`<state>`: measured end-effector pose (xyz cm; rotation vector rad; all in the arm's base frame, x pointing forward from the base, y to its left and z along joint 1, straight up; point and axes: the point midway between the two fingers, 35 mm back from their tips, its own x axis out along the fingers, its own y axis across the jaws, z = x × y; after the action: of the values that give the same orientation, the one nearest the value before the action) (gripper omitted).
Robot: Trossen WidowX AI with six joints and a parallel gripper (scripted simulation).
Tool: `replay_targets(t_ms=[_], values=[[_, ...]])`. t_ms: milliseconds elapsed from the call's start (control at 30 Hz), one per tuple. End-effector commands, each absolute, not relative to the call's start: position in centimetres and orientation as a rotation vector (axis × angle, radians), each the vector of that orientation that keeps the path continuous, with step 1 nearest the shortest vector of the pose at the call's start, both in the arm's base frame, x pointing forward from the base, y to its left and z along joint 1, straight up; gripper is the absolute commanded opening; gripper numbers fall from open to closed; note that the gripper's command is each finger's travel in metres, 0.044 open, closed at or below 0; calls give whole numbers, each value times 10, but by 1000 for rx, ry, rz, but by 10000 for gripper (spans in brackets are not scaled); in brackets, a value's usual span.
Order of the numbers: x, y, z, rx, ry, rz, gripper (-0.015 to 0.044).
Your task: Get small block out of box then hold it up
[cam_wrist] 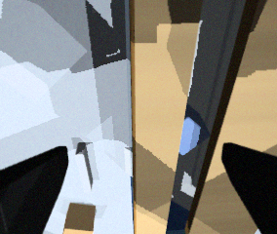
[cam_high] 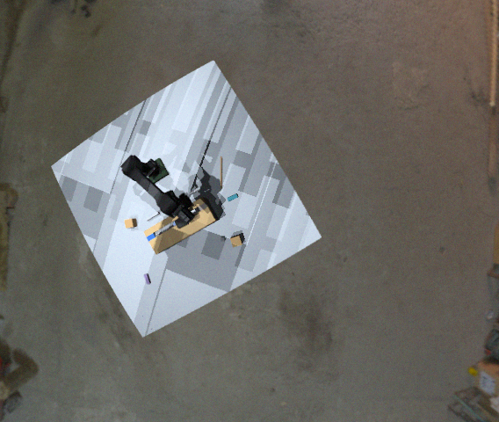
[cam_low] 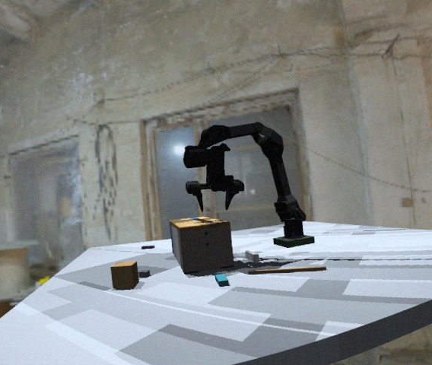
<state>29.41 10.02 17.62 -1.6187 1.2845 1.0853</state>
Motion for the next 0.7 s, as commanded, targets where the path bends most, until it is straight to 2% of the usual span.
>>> replay_targets(t_ms=[0,667], values=[[289,99,174,-1617,1315,1124,400],[292,97,149,-1618,1315,1124,400]])
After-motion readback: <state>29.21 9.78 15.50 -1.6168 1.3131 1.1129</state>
